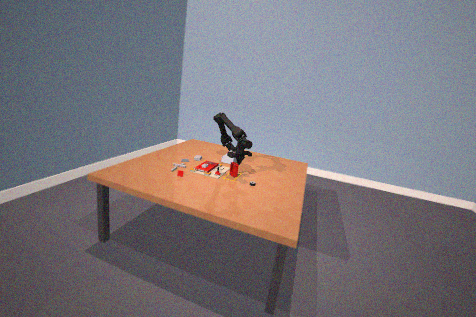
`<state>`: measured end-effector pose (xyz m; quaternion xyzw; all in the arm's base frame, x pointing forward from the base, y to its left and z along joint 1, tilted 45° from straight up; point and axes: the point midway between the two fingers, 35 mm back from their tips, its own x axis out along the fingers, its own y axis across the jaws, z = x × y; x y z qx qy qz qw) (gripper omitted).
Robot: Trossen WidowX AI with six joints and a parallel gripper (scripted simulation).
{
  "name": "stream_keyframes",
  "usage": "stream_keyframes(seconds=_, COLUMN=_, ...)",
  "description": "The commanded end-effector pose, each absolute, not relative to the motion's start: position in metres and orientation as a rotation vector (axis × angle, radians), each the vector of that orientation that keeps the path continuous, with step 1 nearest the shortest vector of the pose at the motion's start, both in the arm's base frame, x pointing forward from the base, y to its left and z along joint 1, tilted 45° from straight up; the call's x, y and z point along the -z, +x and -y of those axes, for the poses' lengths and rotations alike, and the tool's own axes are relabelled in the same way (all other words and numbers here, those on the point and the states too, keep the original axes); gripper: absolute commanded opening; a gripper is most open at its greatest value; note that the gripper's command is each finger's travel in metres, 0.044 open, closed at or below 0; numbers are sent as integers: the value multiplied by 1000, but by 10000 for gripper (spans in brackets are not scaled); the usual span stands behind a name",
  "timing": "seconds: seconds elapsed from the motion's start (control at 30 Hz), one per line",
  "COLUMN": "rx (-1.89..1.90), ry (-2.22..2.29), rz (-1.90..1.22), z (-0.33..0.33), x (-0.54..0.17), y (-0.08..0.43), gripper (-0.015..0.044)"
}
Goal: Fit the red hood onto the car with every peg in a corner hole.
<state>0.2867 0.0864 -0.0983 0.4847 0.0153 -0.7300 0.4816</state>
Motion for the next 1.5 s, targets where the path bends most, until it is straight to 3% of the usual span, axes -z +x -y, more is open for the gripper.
stream_keyframes(seconds=0.0, rx=1776, ry=1182, rz=-38, z=-85, x=96, y=291, gripper=0)
stream_keyframes(seconds=1.47, rx=1775, ry=1181, rz=-34, z=-58, x=74, y=326, gripper=0)
